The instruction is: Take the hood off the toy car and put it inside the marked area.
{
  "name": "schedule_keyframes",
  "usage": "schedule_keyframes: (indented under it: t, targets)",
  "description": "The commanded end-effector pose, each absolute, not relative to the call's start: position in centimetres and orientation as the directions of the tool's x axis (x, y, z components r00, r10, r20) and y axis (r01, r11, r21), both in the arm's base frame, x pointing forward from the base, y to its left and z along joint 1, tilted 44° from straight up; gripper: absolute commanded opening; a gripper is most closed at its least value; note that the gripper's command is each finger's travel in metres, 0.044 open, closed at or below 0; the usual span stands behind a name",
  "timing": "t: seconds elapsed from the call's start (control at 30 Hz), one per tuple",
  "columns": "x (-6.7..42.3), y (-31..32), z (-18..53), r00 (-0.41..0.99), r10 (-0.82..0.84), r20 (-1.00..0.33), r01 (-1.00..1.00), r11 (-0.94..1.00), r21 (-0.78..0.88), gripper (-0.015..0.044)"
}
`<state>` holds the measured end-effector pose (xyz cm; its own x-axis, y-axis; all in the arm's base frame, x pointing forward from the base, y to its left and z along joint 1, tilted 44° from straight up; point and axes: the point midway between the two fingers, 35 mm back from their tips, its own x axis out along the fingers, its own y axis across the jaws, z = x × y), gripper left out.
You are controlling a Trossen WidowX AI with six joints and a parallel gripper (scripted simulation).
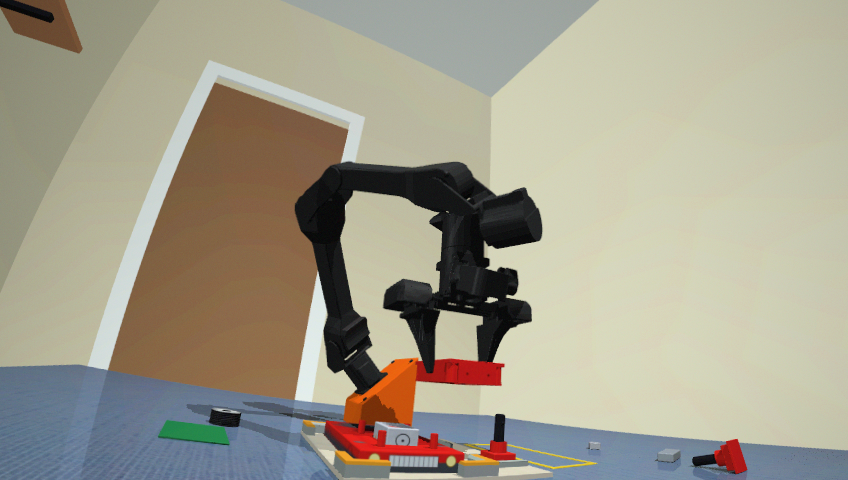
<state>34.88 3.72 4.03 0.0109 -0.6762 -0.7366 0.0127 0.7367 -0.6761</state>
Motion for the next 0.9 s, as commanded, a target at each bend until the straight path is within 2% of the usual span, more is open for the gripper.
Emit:
schedule_keyframes:
  t: [0.0, 0.87]
  targets:
    - [34.7, 5.9, 2.5, 0.014, -0.667, -0.745, 0.02, 0.745, -0.667, 0.0]
    - [29.6, 15.3, -6.3, -0.004, -0.682, -0.731, 0.042, 0.73, -0.682, 0.0]
